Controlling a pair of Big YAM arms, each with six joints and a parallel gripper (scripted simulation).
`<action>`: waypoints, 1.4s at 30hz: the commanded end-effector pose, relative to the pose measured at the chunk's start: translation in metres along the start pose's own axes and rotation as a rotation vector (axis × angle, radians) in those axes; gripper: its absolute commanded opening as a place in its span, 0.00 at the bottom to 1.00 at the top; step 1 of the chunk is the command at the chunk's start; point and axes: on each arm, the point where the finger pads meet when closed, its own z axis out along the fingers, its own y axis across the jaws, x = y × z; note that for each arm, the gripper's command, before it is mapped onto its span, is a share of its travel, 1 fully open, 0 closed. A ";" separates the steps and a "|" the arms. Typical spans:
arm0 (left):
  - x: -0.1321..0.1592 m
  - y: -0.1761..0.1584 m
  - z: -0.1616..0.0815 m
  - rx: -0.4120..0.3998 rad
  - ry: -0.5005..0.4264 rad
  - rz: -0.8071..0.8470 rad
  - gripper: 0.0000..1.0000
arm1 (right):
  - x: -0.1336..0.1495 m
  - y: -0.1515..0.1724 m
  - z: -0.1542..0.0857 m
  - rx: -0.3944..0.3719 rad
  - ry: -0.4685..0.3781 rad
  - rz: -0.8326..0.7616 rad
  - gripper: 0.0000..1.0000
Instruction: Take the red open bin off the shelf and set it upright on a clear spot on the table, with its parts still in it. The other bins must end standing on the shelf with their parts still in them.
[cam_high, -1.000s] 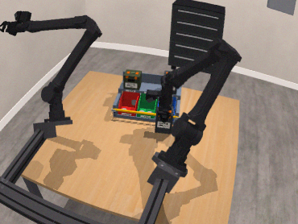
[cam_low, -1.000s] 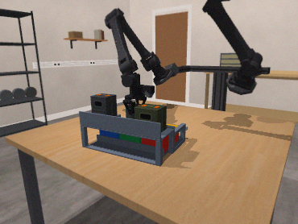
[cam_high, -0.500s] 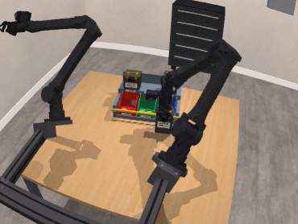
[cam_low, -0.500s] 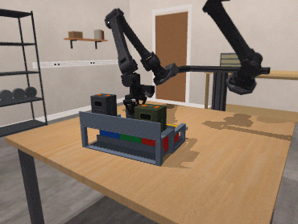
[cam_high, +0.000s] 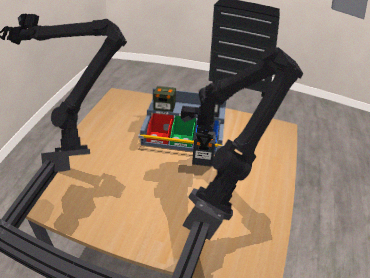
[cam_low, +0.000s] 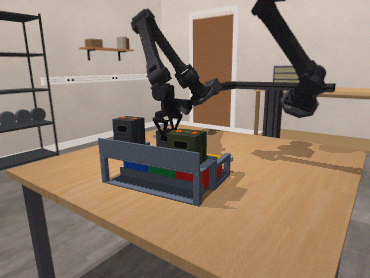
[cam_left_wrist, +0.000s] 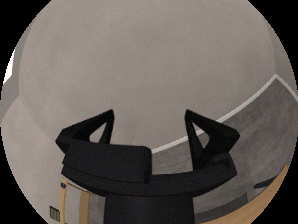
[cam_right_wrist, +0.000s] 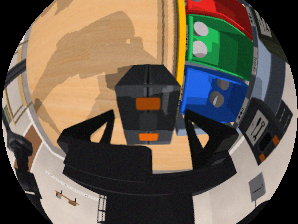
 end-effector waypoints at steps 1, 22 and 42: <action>-0.040 0.005 -0.004 -0.008 -0.051 -0.005 1.00 | -0.002 -0.024 -0.036 0.051 -0.017 0.028 1.00; -0.040 0.005 -0.004 -0.008 -0.051 -0.005 1.00 | -0.001 -0.024 -0.097 0.053 -0.021 0.032 1.00; -0.040 0.005 -0.004 -0.008 -0.051 -0.005 1.00 | 0.002 -0.020 -0.085 0.019 -0.003 0.028 1.00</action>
